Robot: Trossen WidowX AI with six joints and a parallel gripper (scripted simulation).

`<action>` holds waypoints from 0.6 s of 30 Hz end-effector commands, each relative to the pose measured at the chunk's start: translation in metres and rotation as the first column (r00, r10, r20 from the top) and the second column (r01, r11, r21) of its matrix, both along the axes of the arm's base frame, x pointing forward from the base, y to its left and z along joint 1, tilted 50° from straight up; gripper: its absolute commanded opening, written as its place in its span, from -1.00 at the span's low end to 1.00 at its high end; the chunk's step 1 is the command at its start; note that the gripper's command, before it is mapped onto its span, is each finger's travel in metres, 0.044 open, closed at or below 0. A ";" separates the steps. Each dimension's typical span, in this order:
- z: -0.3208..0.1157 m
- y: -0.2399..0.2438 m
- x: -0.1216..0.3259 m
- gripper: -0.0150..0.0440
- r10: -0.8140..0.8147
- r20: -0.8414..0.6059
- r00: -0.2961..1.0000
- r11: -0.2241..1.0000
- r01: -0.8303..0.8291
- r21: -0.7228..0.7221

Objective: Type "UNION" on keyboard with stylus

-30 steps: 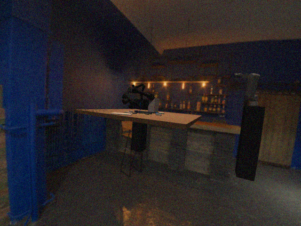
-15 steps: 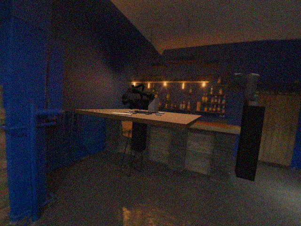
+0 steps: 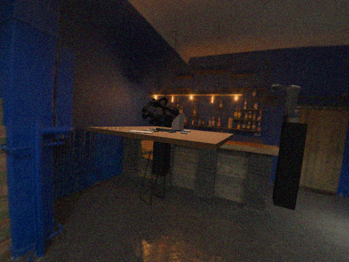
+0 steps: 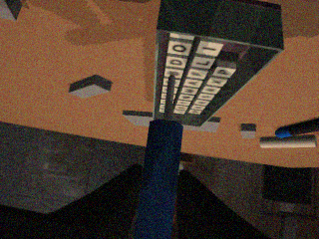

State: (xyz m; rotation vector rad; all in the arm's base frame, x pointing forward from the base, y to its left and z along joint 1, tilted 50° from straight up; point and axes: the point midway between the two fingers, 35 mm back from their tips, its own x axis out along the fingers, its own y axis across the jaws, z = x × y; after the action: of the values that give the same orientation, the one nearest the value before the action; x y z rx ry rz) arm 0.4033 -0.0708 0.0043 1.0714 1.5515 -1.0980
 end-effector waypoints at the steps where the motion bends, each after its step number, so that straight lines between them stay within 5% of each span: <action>1: 0.009 0.013 -0.004 -0.22 -0.002 -0.004 1.000 1.000 0.002 0.005; 9: 0.011 0.013 0.000 -0.21 0.008 0.008 1.000 1.000 -0.008 -0.001; 18: 0.009 0.014 -0.001 -0.49 0.008 0.008 1.000 1.000 -0.008 0.000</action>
State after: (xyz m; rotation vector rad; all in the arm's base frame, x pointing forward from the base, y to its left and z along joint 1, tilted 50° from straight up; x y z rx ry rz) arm 0.4029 -0.0579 0.0148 1.0668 1.5488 -1.0878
